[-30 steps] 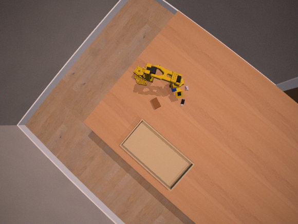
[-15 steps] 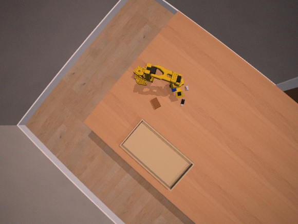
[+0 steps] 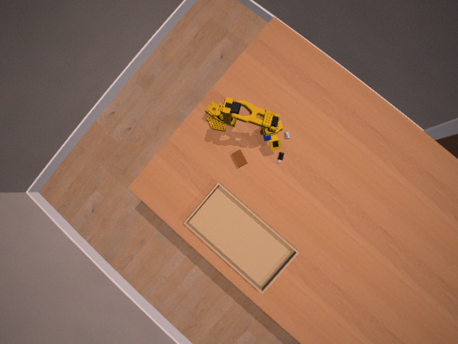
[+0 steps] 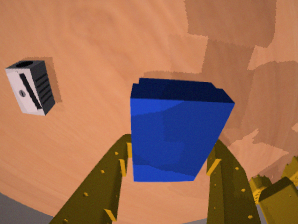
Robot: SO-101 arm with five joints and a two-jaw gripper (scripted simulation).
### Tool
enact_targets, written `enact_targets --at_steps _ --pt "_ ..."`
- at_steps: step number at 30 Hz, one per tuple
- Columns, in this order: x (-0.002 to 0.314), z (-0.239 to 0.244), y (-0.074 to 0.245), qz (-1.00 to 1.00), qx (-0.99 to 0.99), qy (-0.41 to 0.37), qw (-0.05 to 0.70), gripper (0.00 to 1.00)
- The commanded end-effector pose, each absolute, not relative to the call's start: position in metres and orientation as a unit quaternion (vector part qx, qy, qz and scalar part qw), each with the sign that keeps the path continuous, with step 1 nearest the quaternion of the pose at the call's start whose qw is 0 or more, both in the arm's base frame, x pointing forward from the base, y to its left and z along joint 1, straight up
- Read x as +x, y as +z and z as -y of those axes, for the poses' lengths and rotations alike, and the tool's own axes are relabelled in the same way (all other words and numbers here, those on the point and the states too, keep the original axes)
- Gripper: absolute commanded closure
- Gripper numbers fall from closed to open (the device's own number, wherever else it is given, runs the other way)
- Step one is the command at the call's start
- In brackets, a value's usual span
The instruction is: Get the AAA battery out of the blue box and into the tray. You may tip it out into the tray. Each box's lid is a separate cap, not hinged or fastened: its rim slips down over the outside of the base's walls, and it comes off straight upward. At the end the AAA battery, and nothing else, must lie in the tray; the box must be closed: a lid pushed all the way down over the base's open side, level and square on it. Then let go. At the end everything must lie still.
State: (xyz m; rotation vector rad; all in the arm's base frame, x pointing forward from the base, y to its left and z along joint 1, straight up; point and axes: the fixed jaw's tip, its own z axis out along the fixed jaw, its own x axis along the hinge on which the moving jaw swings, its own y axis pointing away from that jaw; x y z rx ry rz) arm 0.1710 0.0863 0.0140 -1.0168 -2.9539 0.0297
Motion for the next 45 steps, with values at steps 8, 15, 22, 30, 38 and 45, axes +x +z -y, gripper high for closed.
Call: enact_targets --at_steps 8,15,22,30,38,45 --pt "0.174 -0.090 0.024 0.946 -0.325 0.000 0.000 0.78" --pt "0.175 -0.091 0.032 0.946 -0.325 0.000 0.000 0.78" --pt "0.175 -0.091 0.046 0.946 -0.325 0.000 0.000 0.78" --pt "0.174 -0.090 0.058 0.946 -0.325 0.000 0.000 0.78" --pt "0.173 -0.090 0.067 0.946 -0.325 0.000 0.000 0.78" --pt "0.173 -0.089 0.069 0.946 -0.325 0.000 0.000 0.78"
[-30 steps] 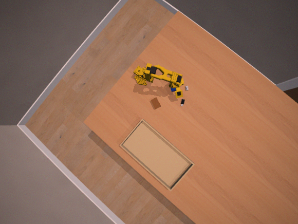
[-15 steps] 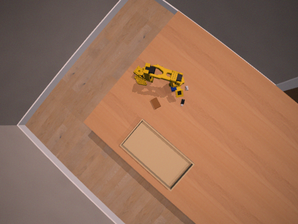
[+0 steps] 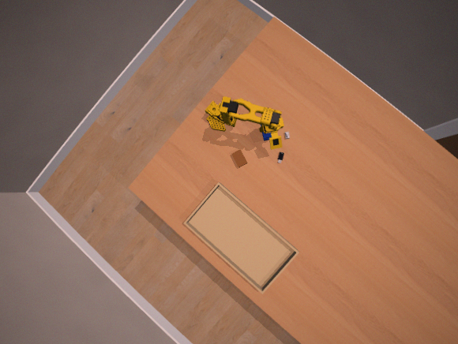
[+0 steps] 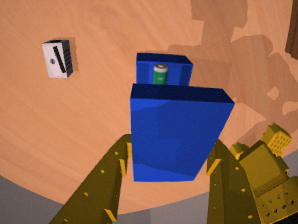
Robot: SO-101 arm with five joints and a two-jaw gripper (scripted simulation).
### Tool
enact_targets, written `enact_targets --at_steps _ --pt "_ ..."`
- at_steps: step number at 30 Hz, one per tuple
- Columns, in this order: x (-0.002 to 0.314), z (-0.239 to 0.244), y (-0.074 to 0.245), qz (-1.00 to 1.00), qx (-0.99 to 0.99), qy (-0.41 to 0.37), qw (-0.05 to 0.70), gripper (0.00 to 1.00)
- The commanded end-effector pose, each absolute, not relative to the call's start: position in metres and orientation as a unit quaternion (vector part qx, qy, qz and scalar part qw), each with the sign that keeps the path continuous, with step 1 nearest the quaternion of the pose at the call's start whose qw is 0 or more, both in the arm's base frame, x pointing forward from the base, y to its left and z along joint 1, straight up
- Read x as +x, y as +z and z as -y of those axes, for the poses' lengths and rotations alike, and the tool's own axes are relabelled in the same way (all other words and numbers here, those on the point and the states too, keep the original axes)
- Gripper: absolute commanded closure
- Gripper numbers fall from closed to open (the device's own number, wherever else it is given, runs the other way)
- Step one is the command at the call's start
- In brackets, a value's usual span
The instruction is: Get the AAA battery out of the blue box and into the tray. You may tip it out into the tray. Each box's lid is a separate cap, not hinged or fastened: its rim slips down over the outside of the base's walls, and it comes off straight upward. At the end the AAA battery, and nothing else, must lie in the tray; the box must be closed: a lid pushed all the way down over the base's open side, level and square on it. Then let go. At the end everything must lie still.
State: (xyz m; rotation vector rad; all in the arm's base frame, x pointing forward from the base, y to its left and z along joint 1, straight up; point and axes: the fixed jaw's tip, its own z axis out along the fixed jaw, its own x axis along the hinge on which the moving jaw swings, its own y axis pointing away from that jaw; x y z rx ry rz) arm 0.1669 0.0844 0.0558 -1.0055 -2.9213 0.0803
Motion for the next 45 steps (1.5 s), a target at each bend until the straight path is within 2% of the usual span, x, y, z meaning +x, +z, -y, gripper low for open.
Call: enact_targets --at_steps 1,45 --pt "0.1728 -0.0894 0.0688 0.946 -0.325 0.000 0.000 0.78" --pt "0.1769 -0.0913 0.0787 0.946 -0.325 0.000 0.000 0.78"
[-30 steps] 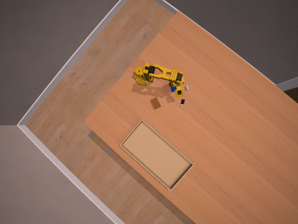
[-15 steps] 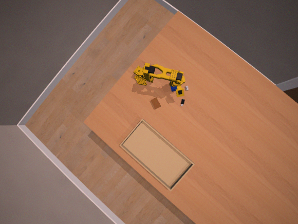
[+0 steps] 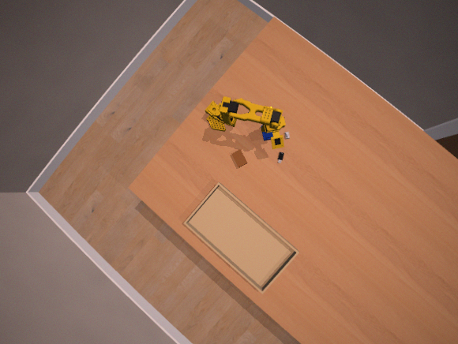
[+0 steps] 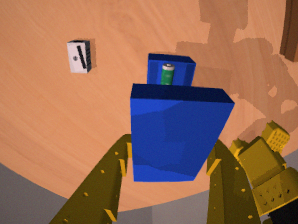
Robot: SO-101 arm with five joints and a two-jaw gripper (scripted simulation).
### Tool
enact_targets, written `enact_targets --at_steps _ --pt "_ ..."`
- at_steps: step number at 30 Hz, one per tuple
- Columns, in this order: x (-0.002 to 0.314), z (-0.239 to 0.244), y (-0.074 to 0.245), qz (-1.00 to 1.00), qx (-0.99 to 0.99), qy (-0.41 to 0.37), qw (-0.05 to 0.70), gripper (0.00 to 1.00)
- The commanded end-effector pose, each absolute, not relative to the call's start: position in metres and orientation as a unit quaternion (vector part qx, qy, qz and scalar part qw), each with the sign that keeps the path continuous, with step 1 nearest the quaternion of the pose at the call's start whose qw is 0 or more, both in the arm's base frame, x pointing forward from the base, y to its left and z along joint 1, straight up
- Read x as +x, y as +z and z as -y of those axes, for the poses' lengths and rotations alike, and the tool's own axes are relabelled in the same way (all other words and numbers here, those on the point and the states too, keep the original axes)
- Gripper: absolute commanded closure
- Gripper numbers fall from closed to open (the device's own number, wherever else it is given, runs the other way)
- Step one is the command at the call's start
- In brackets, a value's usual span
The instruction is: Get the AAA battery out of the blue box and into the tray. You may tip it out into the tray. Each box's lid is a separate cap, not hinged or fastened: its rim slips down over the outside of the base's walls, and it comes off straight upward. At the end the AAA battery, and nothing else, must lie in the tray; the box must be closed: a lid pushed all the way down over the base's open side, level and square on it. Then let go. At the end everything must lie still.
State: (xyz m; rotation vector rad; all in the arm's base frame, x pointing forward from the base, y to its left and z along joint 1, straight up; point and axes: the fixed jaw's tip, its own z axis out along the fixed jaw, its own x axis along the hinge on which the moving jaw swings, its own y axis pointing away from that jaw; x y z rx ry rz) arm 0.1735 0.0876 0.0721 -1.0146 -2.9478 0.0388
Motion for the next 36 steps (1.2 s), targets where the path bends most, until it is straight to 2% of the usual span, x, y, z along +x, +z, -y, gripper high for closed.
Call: enact_targets --at_steps 1,36 --pt "0.1769 -0.0913 0.0787 0.946 -0.325 0.000 0.000 0.78" --pt "0.1743 -0.0900 0.0725 0.946 -0.325 0.000 0.000 0.78"
